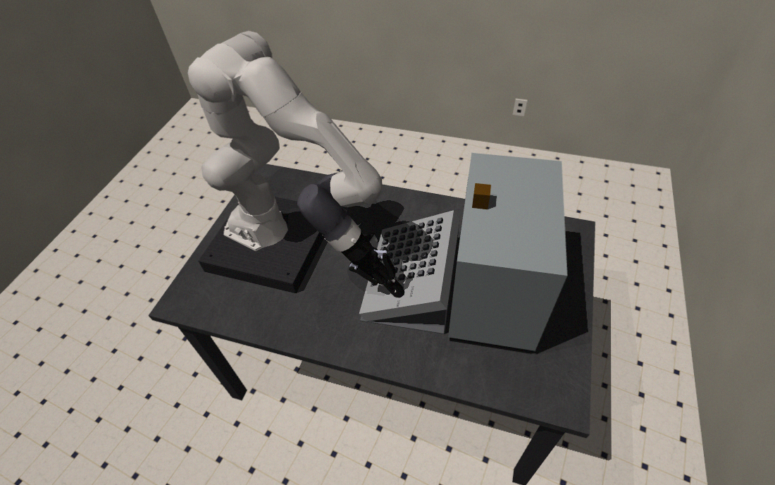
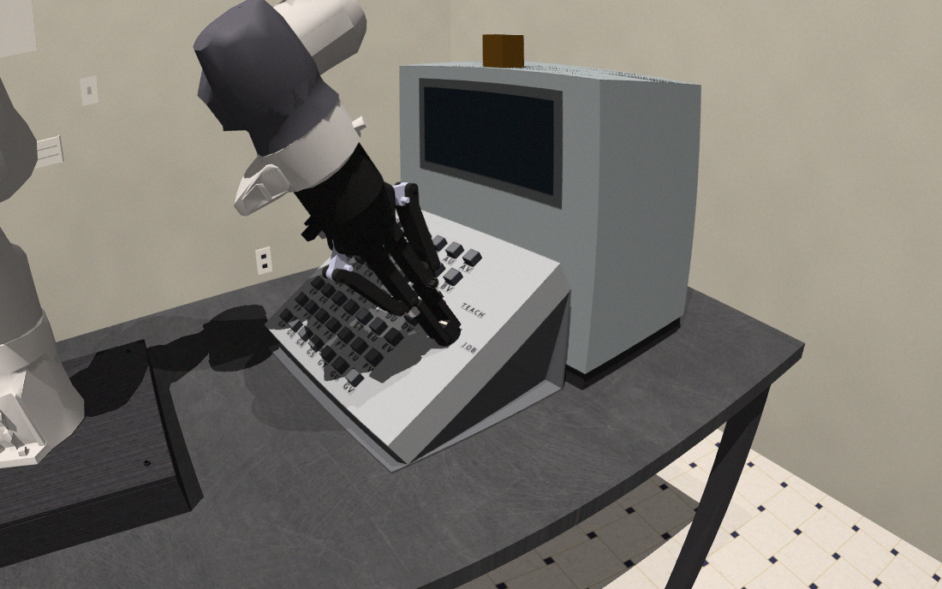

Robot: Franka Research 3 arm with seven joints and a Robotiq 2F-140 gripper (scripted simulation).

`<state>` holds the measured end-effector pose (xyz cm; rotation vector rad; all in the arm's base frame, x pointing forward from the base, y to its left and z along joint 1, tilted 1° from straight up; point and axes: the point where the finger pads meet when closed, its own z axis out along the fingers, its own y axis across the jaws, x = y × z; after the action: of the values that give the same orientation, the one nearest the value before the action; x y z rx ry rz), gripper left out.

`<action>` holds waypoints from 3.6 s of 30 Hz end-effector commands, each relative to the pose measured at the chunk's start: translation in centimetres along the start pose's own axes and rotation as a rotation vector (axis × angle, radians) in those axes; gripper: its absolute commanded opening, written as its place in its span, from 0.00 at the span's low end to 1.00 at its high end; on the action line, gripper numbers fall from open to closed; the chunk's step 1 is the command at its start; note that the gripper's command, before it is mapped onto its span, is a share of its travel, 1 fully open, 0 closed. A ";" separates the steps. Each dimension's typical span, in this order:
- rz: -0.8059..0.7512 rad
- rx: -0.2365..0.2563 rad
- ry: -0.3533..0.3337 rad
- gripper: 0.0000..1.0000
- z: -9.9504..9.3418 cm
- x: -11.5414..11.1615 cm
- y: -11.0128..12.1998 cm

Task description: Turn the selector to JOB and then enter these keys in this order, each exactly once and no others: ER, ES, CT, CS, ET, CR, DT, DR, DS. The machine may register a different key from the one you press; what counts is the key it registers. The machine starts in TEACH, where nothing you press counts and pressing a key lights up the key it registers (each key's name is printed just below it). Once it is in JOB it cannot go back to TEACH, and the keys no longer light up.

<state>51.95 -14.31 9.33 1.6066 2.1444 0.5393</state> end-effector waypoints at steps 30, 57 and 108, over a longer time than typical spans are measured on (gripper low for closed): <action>0.210 0.038 0.013 0.10 0.1 -0.1 0.1; 0.210 0.038 0.013 0.40 0.1 -0.1 0.1; 0.210 0.038 0.013 0.40 -2.8 -0.1 0.2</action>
<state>51.00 -14.61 11.27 1.8239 2.0354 0.5690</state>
